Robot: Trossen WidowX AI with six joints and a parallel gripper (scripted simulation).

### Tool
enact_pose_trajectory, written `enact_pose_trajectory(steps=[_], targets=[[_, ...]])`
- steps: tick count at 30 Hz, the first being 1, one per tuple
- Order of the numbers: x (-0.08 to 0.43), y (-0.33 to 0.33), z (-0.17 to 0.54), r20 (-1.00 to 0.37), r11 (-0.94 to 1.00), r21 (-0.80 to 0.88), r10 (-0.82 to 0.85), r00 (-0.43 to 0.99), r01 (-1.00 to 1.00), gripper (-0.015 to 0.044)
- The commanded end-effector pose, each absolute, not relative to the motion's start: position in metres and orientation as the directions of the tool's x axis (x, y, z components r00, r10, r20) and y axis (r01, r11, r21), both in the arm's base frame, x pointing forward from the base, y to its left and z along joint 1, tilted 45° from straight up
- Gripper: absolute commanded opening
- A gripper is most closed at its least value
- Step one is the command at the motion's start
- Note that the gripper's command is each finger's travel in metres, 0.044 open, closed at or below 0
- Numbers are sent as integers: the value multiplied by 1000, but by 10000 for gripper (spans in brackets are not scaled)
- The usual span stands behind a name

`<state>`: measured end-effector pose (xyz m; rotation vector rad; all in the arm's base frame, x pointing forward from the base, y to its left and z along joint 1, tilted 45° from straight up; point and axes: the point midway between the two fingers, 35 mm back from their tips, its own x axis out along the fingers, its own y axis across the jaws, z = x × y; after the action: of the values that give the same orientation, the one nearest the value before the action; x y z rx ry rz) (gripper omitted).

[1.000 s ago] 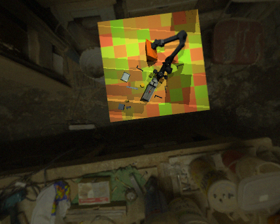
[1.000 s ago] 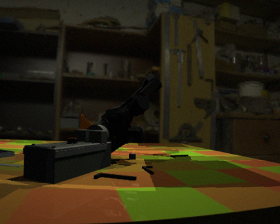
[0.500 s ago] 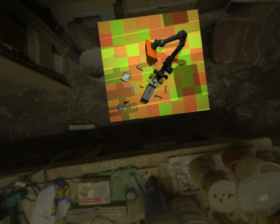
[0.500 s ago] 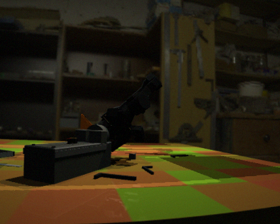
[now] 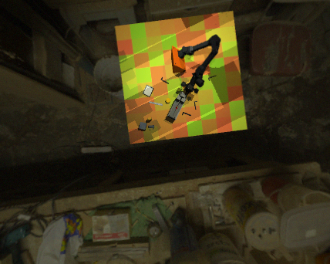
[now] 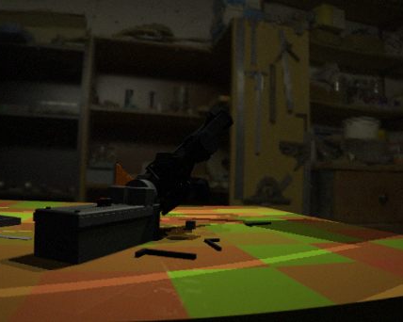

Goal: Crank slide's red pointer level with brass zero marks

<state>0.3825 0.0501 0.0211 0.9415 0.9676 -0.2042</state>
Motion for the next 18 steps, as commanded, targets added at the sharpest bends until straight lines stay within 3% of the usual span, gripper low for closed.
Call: enact_pose_trajectory(steps=[1, 18], targets=[[384, 46, 30, -766, 602, 600, 240, 596, 528, 0], [383, 35, 39, -766, 602, 599, 240, 596, 528, 0]])
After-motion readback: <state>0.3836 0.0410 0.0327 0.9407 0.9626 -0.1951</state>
